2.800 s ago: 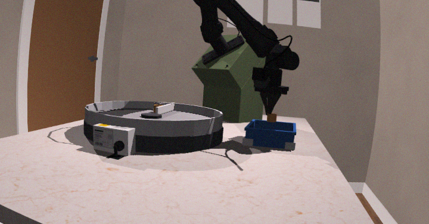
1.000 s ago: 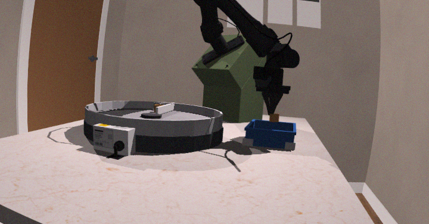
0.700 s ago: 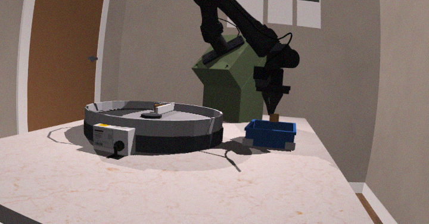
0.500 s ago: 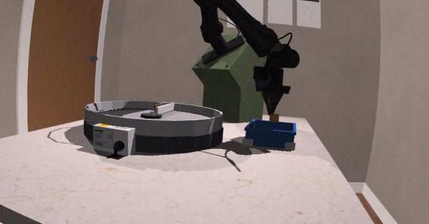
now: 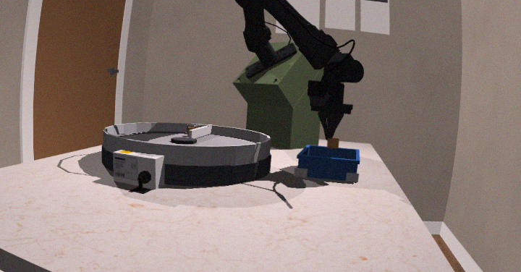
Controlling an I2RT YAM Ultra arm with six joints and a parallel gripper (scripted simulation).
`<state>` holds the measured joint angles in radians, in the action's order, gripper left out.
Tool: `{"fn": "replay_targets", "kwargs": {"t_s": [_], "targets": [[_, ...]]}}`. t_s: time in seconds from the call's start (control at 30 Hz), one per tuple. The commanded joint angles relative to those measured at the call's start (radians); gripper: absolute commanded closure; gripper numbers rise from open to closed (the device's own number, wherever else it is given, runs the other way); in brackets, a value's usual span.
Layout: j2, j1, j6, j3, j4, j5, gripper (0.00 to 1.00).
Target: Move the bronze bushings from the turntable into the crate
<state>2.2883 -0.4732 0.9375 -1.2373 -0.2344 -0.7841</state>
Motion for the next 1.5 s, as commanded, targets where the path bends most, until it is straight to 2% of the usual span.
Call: {"fn": "replay_targets", "kwargs": {"t_s": [0.0,0.2,0.23,0.33,0.7,0.77,0.8,0.87,1.0,1.47], "targets": [[0.000,-0.031,-0.005,-0.001,0.017,0.001,1.00],[0.018,-0.026,-0.015,-0.006,0.027,0.006,1.00],[-0.016,-0.025,-0.017,-0.009,0.031,0.007,1.00],[0.029,-0.012,-0.026,-0.020,0.044,0.008,1.00],[0.073,0.036,-0.072,-0.033,0.111,0.022,1.00],[0.073,0.036,-0.072,-0.033,0.111,0.022,1.00],[0.042,0.019,-0.074,-0.032,0.116,0.014,1.00],[0.083,0.024,-0.082,-0.035,0.126,0.021,1.00],[0.097,0.039,-0.094,-0.041,0.142,0.028,1.00],[0.098,0.039,-0.101,-0.044,0.155,0.025,1.00]]}}
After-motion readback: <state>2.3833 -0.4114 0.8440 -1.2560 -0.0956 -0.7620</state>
